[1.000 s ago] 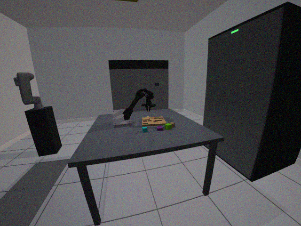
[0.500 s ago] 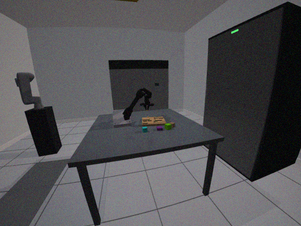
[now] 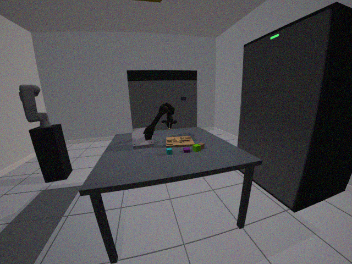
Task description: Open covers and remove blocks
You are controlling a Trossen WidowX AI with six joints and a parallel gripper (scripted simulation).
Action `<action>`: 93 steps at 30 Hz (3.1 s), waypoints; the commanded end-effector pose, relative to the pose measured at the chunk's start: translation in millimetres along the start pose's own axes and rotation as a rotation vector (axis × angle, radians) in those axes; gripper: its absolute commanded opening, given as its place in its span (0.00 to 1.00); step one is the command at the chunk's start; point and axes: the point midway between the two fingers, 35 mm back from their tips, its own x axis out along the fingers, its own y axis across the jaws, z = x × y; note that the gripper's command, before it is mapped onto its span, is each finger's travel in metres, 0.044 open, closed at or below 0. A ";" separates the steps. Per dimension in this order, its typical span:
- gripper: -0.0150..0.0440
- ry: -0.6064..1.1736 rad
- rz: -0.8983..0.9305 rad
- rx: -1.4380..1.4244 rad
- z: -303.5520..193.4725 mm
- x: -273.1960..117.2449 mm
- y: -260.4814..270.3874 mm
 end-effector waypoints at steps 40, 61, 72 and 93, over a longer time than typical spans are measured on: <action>0.39 0.011 0.001 0.005 19.9 59.3 28.1; 0.39 0.012 -0.001 0.005 17.6 93.6 28.1; 0.39 0.014 -0.002 0.006 15.0 111.1 28.6; 1.00 0.010 0.002 0.011 16.3 103.7 28.4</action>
